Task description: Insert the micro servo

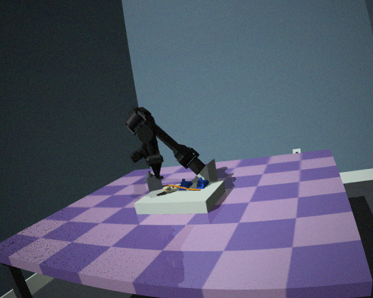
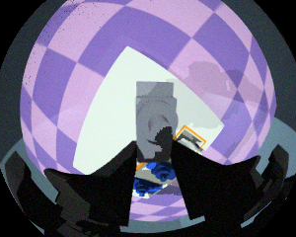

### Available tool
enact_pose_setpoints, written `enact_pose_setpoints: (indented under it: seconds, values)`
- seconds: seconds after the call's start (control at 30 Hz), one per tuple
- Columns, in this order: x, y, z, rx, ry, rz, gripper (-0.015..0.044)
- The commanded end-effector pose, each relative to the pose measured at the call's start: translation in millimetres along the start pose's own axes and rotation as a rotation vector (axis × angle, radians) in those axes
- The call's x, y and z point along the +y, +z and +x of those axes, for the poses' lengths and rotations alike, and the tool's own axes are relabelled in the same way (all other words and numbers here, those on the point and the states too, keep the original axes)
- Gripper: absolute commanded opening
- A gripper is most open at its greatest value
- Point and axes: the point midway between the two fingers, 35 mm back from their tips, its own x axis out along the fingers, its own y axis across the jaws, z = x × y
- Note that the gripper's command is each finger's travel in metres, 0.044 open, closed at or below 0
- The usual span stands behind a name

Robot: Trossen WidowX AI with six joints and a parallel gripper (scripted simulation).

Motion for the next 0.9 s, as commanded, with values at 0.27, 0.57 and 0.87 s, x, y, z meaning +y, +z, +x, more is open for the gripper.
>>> enact_pose_setpoints:
  seconds: [0.27,0.57,0.87]
  values:
    - [-0.3,1.0,-0.7,-0.005,-0.001,-0.425,0.0000]
    - [-0.3,1.0,-0.7,-0.005,-0.002,-0.734,0.0000]
    - [-0.3,1.0,-0.7,-0.004,-0.003,-0.991,0.0000]
